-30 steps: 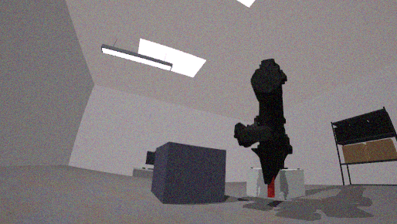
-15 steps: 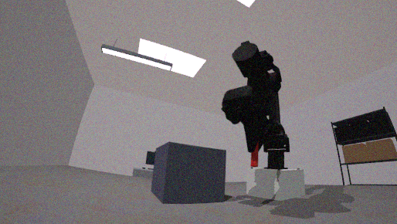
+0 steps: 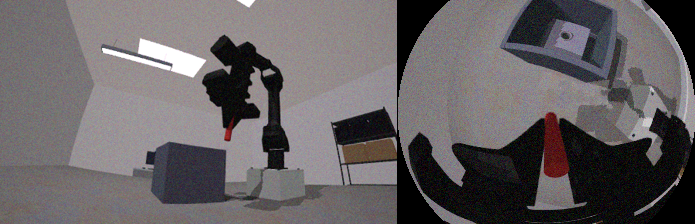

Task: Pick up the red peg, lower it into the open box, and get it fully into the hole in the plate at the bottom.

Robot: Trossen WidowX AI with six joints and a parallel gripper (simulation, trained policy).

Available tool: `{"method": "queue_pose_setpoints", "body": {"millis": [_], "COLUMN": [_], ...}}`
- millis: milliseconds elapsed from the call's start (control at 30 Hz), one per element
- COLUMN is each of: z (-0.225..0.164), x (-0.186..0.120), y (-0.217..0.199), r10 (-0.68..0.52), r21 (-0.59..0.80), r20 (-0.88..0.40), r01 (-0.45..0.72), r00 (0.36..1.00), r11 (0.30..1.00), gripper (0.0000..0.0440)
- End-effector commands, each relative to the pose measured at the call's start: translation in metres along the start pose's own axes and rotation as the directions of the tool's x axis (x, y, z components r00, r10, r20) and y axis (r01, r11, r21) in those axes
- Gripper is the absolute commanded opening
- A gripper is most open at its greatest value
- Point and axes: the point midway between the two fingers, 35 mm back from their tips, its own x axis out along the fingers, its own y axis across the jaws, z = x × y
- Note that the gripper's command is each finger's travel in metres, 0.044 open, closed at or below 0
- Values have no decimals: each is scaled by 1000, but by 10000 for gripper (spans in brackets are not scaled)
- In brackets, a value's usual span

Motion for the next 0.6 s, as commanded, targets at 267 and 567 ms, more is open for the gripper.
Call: {"method": "queue_pose_setpoints", "body": {"millis": [267,567], "z": [45,72], "x": [-5,1], "y": [-2,-5], "r10": [-37,-71], "r21": [28,45], "r20": [48,54], "r01": [36,69], "r00": [998,996], "r11": [999,997], "gripper": [0,0]}}
